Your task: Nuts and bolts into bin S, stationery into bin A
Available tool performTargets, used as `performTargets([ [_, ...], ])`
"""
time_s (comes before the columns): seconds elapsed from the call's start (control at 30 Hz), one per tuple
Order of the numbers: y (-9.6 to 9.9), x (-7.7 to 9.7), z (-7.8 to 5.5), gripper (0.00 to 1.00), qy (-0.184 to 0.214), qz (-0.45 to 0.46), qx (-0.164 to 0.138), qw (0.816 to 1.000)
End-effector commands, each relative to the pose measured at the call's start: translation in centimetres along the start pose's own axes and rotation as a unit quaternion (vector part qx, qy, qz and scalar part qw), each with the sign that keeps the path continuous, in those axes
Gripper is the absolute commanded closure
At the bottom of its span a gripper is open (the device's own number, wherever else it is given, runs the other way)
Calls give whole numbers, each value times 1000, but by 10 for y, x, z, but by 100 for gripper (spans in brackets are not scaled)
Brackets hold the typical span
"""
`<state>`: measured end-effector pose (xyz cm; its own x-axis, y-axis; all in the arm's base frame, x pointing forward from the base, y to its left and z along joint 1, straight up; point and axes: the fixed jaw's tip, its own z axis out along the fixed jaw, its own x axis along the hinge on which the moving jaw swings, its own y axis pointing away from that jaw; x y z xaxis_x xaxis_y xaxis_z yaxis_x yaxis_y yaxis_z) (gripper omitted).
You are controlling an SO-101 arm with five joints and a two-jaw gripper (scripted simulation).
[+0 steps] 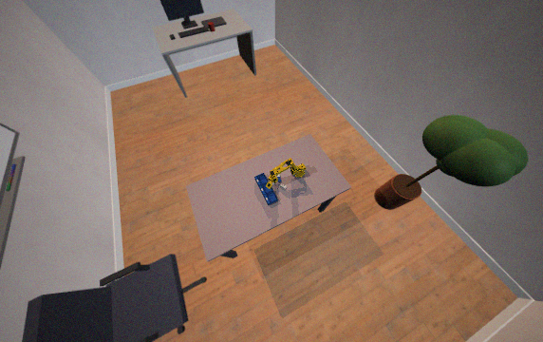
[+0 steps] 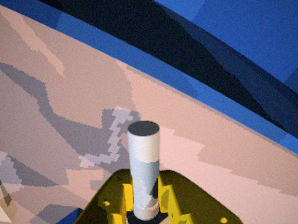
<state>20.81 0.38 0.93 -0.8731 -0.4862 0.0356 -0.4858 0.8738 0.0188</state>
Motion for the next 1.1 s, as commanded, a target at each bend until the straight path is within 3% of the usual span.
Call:
performTargets([
  [0.0,-7,-6,-21,100,-26,-1,14,1000],
  [0.43,-8,-4,-46,100,-26,-1,14,1000],
  [1.07,-9,-10,-52,100,-33,16,18,999],
])
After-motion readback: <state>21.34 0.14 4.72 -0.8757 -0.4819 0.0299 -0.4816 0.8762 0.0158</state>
